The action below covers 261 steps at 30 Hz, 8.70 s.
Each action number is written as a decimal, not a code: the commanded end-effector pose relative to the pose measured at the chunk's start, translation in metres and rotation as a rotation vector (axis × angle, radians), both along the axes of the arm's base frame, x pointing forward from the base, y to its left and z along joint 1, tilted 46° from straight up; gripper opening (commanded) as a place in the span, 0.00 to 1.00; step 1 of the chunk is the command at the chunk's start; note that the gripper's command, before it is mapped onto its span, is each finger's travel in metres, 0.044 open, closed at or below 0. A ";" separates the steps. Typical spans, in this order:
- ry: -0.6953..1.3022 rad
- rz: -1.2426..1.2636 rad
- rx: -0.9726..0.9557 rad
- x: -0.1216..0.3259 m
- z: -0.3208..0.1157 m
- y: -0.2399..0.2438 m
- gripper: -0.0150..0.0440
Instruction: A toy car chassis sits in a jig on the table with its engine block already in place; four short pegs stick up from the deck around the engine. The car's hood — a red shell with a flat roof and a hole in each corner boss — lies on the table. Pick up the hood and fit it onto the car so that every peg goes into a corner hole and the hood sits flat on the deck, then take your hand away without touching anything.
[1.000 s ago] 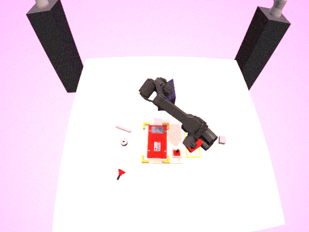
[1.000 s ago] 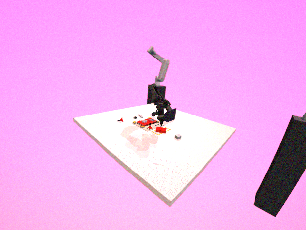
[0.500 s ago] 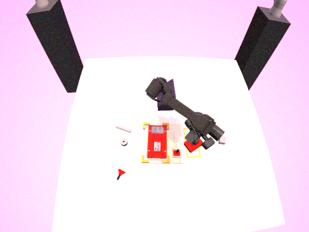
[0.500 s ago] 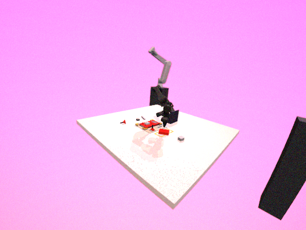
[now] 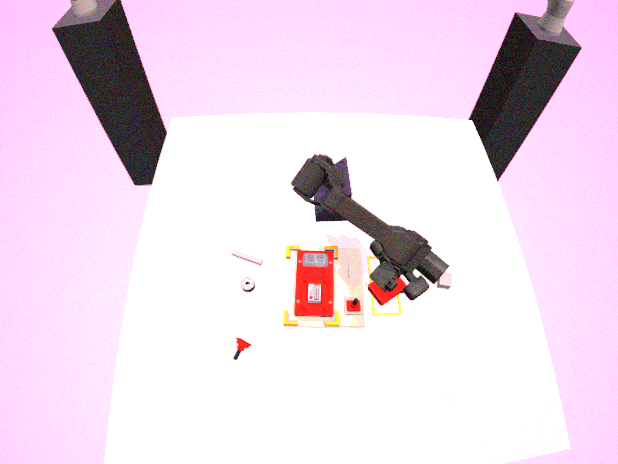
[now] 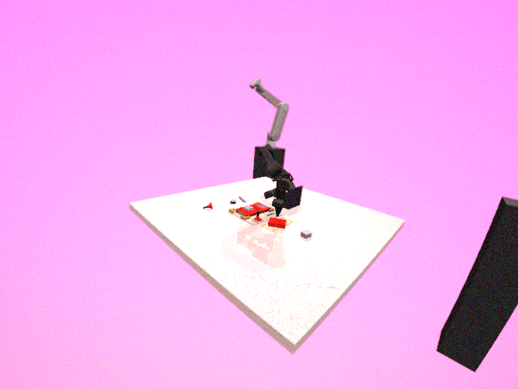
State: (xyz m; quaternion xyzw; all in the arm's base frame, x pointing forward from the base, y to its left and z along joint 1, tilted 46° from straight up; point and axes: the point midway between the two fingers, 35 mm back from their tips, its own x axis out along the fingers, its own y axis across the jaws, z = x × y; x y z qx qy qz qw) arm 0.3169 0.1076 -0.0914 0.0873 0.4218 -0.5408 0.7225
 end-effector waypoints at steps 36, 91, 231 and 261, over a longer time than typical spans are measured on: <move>0.004 0.002 -0.005 0.001 -0.018 -0.019 1.00; 0.004 0.002 -0.007 0.002 -0.038 -0.041 1.00; 0.553 0.550 -0.042 0.026 0.150 -0.094 0.25; 0.691 0.677 -0.063 0.023 0.154 -0.149 0.25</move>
